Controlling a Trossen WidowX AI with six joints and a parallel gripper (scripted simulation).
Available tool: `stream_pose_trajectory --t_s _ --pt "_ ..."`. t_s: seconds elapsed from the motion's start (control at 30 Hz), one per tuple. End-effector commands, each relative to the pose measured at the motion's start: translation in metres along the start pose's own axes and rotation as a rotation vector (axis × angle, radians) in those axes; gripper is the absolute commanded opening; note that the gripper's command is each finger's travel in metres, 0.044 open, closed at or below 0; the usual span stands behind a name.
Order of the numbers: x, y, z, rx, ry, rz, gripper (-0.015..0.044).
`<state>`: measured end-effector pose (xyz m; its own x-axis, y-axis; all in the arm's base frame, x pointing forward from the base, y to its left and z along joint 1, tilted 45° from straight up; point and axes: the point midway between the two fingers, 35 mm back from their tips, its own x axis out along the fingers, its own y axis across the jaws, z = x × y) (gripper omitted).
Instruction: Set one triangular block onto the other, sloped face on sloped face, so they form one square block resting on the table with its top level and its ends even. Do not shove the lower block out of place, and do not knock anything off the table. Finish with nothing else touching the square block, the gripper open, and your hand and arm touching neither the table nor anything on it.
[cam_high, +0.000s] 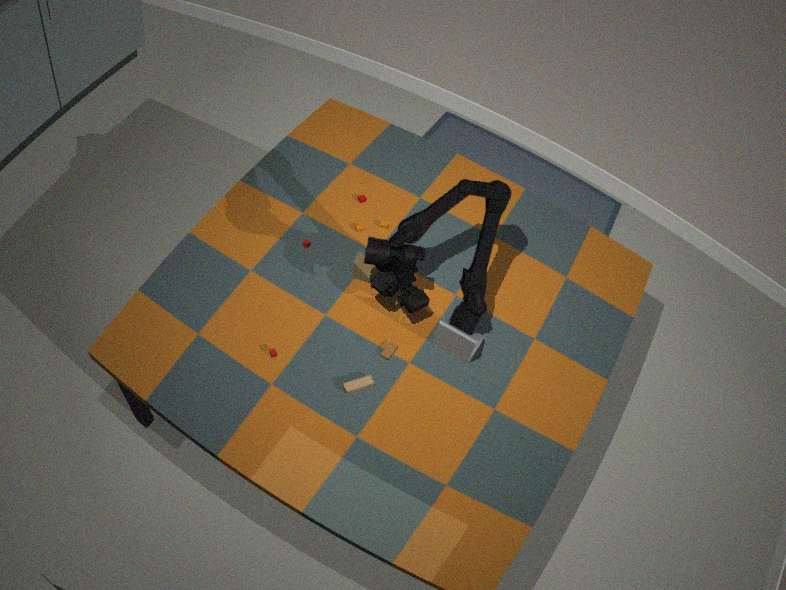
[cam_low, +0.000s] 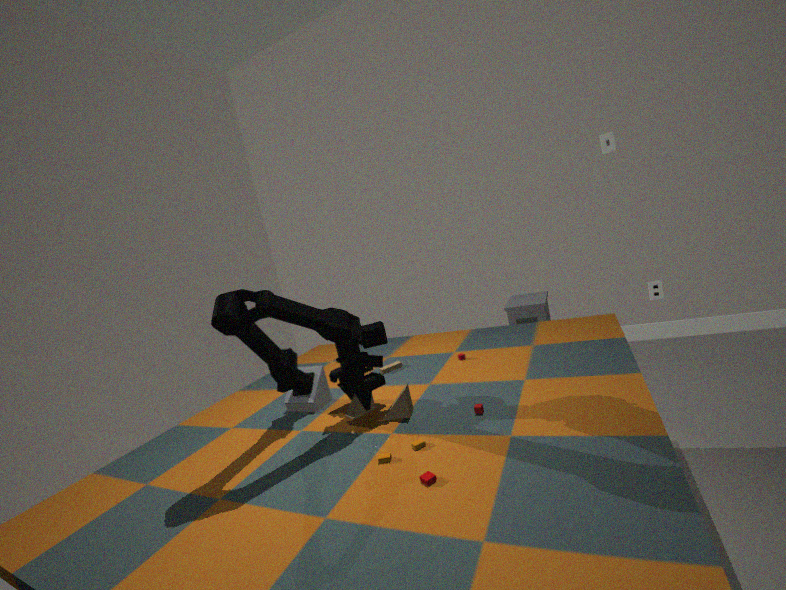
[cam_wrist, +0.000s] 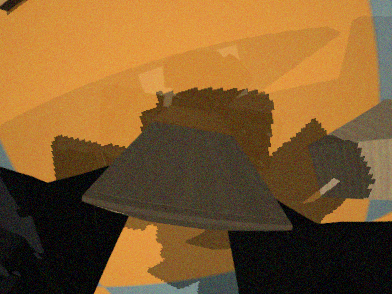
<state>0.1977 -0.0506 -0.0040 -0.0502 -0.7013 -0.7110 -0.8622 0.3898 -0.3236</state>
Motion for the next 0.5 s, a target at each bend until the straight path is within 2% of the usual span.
stream_pose_trajectory --t_s 0.0,0.07,0.27,0.47 --pt "0.001 0.000 -0.001 -0.004 0.004 -0.002 0.0170" --pt "0.001 0.000 -0.001 -0.004 0.004 -0.002 0.0157" --pt "-0.005 0.000 0.000 -0.004 0.002 -0.002 0.0000" --pt "-0.029 0.000 0.000 0.000 -0.001 0.000 0.0000"
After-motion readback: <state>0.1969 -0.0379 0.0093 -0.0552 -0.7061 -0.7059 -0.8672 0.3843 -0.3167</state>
